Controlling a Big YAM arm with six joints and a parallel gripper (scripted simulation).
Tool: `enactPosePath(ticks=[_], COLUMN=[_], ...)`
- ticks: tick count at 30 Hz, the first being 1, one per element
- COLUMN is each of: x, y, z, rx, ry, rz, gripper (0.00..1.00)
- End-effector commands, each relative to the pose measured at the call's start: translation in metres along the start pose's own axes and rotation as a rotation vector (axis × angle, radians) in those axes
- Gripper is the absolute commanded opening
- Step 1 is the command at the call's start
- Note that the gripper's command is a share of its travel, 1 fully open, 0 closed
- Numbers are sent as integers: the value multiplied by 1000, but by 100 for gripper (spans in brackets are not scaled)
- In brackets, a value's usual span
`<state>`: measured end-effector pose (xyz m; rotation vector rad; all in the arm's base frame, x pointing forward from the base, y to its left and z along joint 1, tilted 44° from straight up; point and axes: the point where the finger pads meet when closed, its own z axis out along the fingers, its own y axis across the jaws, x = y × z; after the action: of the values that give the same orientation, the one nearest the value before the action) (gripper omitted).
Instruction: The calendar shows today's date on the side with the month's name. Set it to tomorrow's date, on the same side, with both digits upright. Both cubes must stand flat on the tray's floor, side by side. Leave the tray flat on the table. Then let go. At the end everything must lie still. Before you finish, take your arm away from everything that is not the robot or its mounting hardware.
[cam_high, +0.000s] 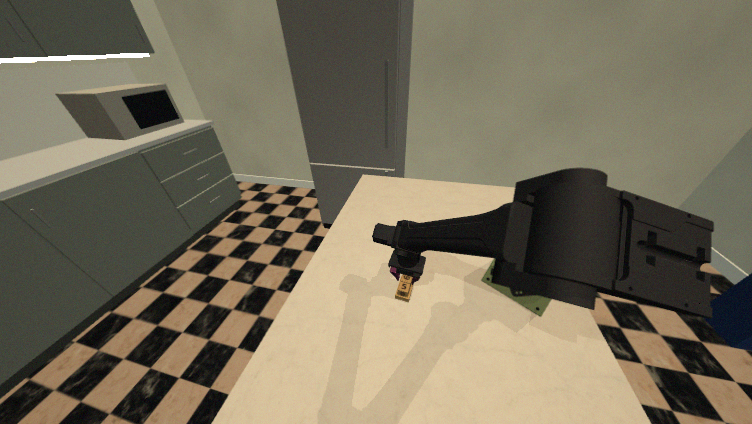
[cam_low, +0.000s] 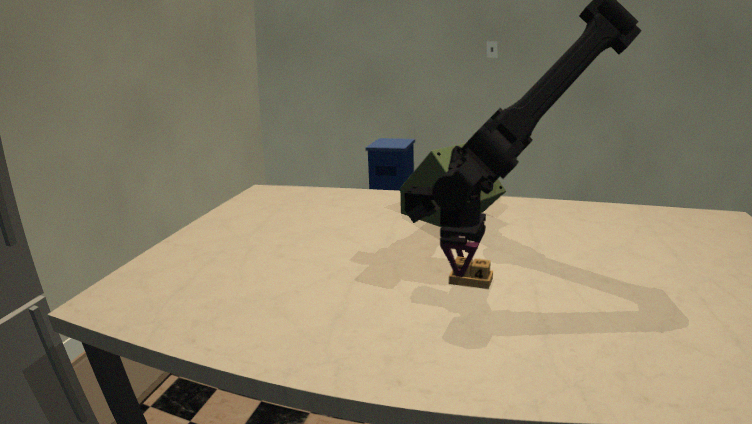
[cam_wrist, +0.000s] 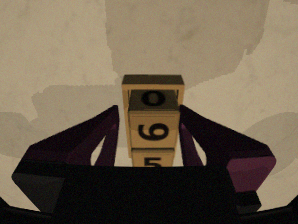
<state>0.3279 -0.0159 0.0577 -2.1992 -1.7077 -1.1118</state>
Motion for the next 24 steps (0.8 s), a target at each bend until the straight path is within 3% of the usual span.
enactPosePath(ticks=[1,19,20,24], x=[1,1,1,0], y=[1,1,1,1], z=[1,1,1,1], rx=[-4,-4,-4,-5], ry=[-4,-4,-4,-4], rz=[4,4,4,4], gripper=[47,47,27,27])
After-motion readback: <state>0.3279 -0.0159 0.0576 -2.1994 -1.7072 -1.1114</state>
